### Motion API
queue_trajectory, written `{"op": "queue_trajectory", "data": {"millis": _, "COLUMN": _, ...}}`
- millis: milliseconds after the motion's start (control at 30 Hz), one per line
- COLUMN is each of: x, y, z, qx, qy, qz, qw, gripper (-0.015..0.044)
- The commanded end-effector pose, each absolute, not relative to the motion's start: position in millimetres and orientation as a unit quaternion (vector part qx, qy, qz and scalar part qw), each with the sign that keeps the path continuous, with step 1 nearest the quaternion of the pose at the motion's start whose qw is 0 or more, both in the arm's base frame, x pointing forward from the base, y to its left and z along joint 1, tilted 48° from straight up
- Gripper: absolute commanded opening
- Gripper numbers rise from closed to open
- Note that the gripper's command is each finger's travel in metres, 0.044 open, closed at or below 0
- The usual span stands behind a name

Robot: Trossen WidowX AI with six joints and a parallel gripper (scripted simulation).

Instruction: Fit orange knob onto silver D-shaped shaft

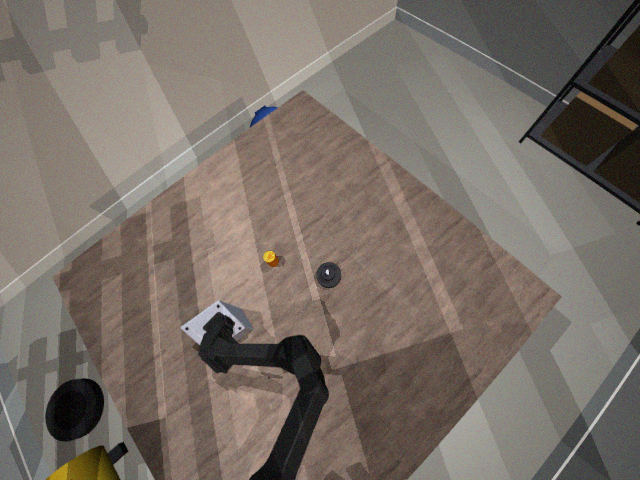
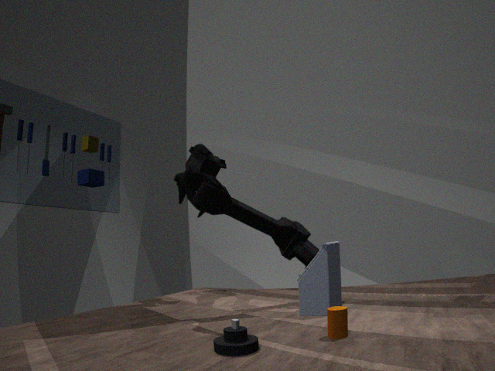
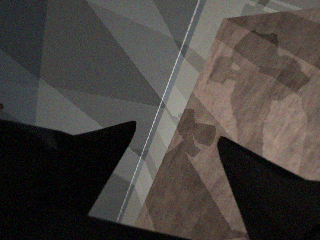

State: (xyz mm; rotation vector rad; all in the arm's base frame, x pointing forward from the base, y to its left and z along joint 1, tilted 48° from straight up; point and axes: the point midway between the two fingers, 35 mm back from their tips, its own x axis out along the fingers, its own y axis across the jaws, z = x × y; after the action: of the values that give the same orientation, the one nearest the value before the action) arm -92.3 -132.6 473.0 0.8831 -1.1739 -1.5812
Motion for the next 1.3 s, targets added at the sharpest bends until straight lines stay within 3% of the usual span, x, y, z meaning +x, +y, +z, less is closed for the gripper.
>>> {"op": "queue_trajectory", "data": {"millis": 0, "x": -92, "y": -133, "z": 473, "qx": 0.361, "qy": -0.479, "qz": -0.646, "qw": 0.472, "gripper": 0.0426}}
{"op": "queue_trajectory", "data": {"millis": 167, "x": -122, "y": -119, "z": 468, "qx": 0.35, "qy": -0.516, "qz": -0.659, "qw": 0.421, "gripper": 0.044}}
{"op": "queue_trajectory", "data": {"millis": 467, "x": -220, "y": -31, "z": 433, "qx": 0.292, "qy": -0.658, "qz": -0.666, "qw": 0.198, "gripper": 0.044}}
{"op": "queue_trajectory", "data": {"millis": 667, "x": -256, "y": 53, "z": 395, "qx": 0.234, "qy": -0.743, "qz": -0.626, "qw": 0.032, "gripper": 0.044}}
{"op": "queue_trajectory", "data": {"millis": 933, "x": -260, "y": 150, "z": 329, "qx": 0.16, "qy": -0.822, "qz": -0.519, "qw": -0.17, "gripper": 0.044}}
{"op": "queue_trajectory", "data": {"millis": 1267, "x": -211, "y": 259, "z": 257, "qx": 0.047, "qy": -0.86, "qz": -0.376, "qw": -0.342, "gripper": 0.044}}
